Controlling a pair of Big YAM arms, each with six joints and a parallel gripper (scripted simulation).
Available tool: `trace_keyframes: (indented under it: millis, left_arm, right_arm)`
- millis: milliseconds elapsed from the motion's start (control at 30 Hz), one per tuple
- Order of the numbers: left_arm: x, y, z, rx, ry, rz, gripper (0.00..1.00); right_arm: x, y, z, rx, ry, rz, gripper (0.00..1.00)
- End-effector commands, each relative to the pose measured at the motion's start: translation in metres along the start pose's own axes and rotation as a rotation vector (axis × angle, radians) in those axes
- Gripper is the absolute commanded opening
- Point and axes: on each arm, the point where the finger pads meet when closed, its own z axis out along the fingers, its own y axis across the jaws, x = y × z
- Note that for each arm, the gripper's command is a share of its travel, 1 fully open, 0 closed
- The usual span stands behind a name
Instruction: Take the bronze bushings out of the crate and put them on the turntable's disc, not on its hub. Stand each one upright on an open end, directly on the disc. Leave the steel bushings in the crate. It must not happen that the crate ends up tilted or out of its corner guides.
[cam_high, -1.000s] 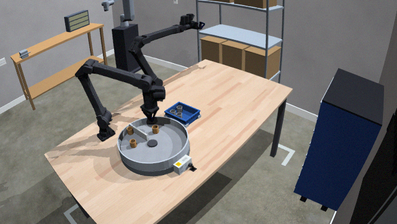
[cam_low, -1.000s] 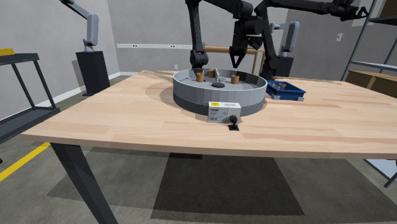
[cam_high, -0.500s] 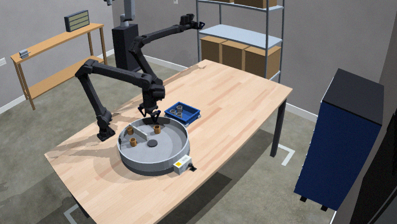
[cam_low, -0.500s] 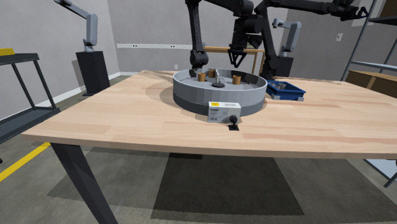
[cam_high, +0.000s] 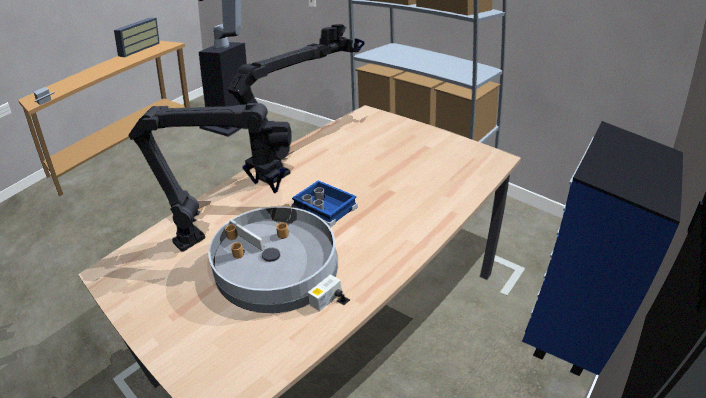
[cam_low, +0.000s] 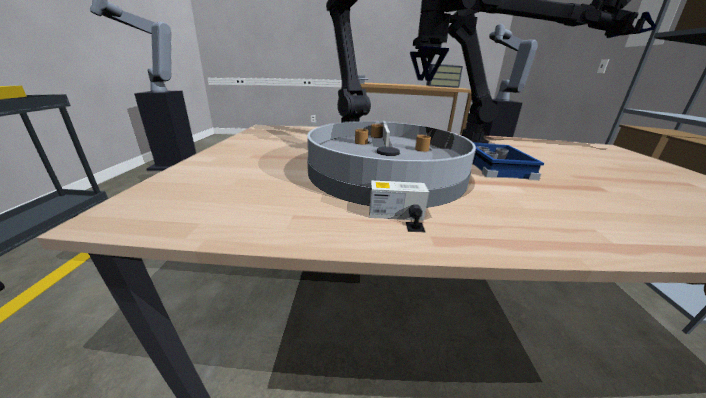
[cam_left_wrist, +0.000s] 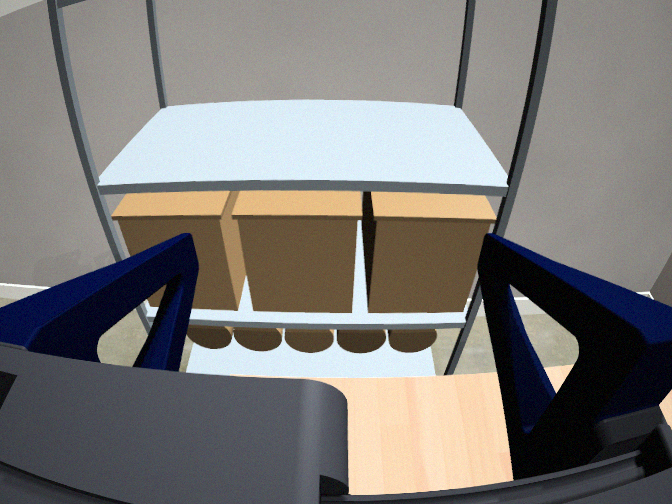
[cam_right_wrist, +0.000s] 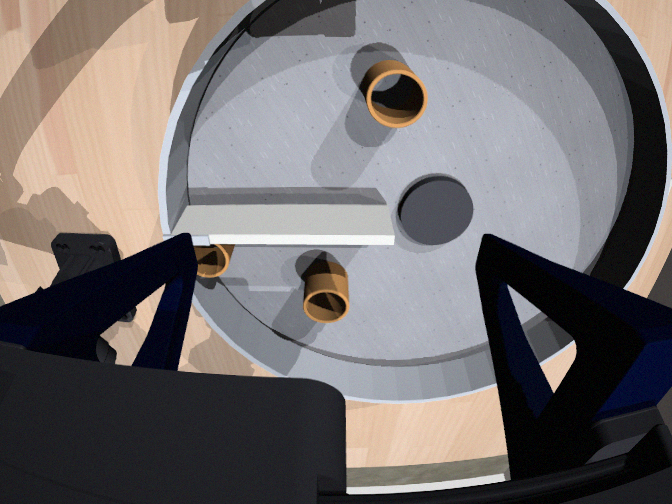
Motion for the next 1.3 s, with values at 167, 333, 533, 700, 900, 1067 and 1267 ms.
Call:
trace_keyframes:
  millis: [167, 333, 533, 700, 900, 1067, 1267]
  left_arm:
    - [-0.0279, 0.0045, -0.0105, -0.006, -0.067, 0.016, 1.00]
    - [-0.0279, 0.0045, -0.0105, -0.006, -0.067, 0.016, 1.00]
    - [-0.0279, 0.0045, -0.0105, -0.006, -0.067, 0.016, 1.00]
    - [-0.0279, 0.0045, -0.0105, -0.006, -0.067, 0.016, 1.00]
    - [-0.0279, 0.0045, -0.0105, -0.006, -0.067, 0.016, 1.00]
    - [-0.0279, 0.0045, -0.0105, -0.006, -0.067, 0.016, 1.00]
    - [-0.0279, 0.0045, -0.0105, -0.006, -0.067, 0.016, 1.00]
  right_arm:
    - [-0.0050, -0.0015, -0.0101, 0.013, -0.015, -0.005, 1.00]
    - [-0.0050, -0.0014, -0.0103, 0.013, -0.015, -0.005, 1.00]
    - [-0.0050, -0.0014, -0.0103, 0.013, -0.015, -0.005, 1.00]
    - [-0.0050, -0.0014, -0.0103, 0.013, -0.015, -0.005, 1.00]
    - [-0.0050, -0.0014, -0.0103, 0.013, -0.015, -0.005, 1.00]
    - [-0.0050, -0.0014, -0.0103, 0.013, -0.015, -0.005, 1.00]
    - [-0.0050, -0.0014, -0.0103, 0.013, -0.015, -0.005, 1.00]
